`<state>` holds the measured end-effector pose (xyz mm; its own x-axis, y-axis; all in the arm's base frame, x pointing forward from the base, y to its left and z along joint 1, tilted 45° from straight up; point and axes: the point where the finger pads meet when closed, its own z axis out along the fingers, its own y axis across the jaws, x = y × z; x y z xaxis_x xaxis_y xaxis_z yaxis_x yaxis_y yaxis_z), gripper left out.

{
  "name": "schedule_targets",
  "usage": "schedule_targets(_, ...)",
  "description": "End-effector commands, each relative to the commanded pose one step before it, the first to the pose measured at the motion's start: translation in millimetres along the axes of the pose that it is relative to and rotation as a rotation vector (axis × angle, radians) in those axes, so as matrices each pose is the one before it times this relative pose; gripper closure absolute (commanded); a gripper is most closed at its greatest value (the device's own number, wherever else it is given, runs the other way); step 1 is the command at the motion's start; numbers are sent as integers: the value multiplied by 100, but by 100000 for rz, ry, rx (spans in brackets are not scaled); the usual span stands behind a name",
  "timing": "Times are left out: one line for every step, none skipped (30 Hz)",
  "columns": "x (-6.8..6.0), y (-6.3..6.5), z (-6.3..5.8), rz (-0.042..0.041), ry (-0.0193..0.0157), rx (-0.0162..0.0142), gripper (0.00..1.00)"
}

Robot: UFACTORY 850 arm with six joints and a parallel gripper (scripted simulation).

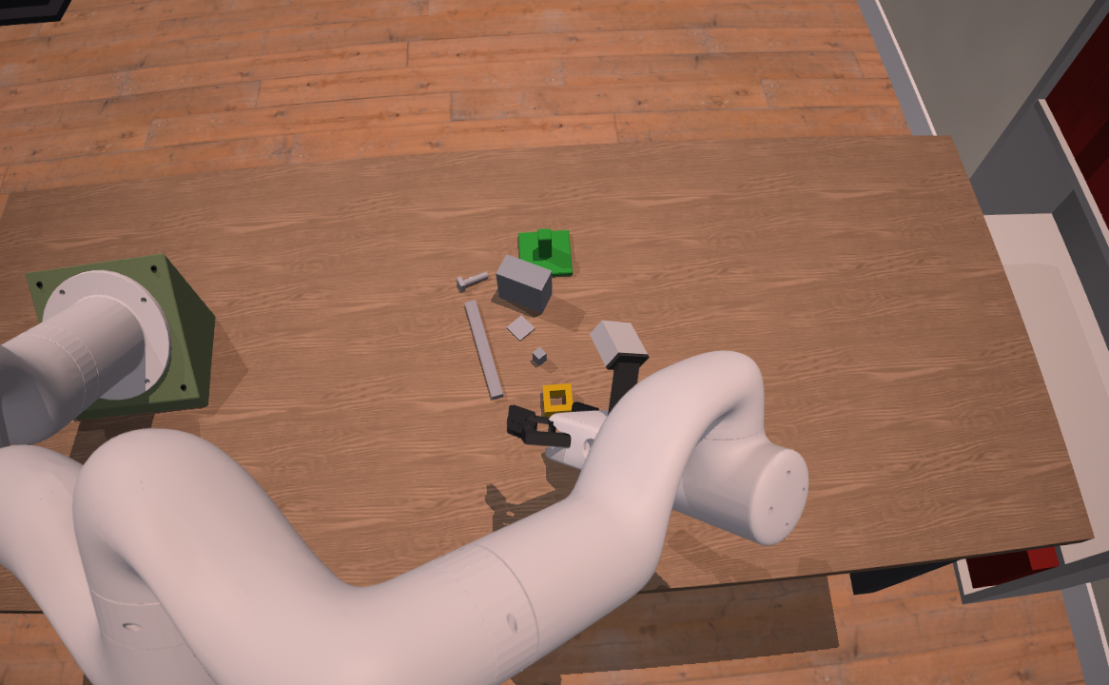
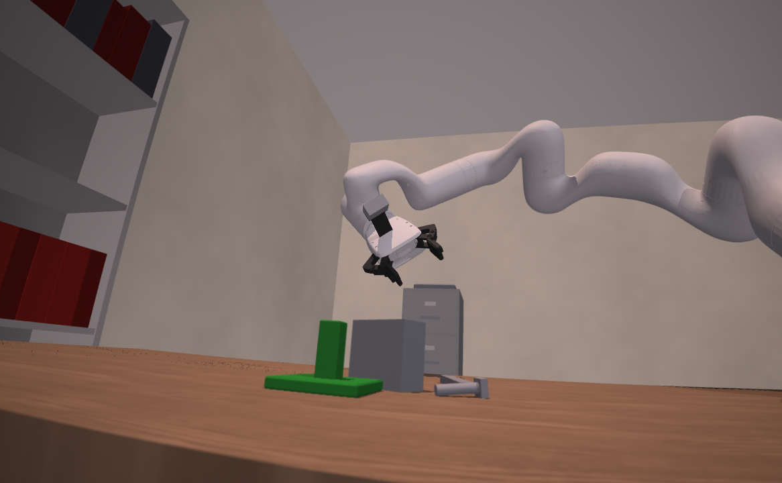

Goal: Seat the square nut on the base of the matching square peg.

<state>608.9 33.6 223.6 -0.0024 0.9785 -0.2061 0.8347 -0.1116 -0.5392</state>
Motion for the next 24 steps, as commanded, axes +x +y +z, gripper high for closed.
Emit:
schedule_targets(41,-19,-97,-50,-4,-166,0)
schedule_targets(0,0,0,0,0,0,0)
schedule_targets(0,0,0,0,0,0,0)
schedule_targets(0,0,0,0,0,0,0)
schedule_targets(0,0,0,0,0,0,0)
schedule_targets(0,0,0,0,0,0,0)
schedule_targets(0,0,0,0,0,0,0)
schedule_targets(0,0,0,0,0,0,0)
schedule_targets(0,0,0,0,0,0,0)
schedule_targets(0,0,0,0,0,0,0)
schedule_targets(0,0,0,0,0,0,0)
schedule_targets(0,0,0,0,0,0,0)
schedule_targets(0,0,0,0,0,0,0)
schedule_targets(0,0,0,0,0,0,0)
schedule_targets(0,0,0,0,0,0,0)
schedule_targets(0,0,0,0,0,0,0)
schedule_targets(0,0,0,0,0,0,0)
schedule_targets(-1,1,3,-16,-16,-5,40)
schedule_targets(-6,9,17,-104,-105,-37,40)
schedule_targets(-15,24,45,-269,-271,-95,40)
schedule_targets(-27,43,82,-499,-500,-175,40)
schedule_targets(-42,67,128,-783,-780,-271,40)
schedule_targets(-58,94,178,-1112,-1100,-376,40)
schedule_targets(-75,123,232,-1481,-1449,-486,40)
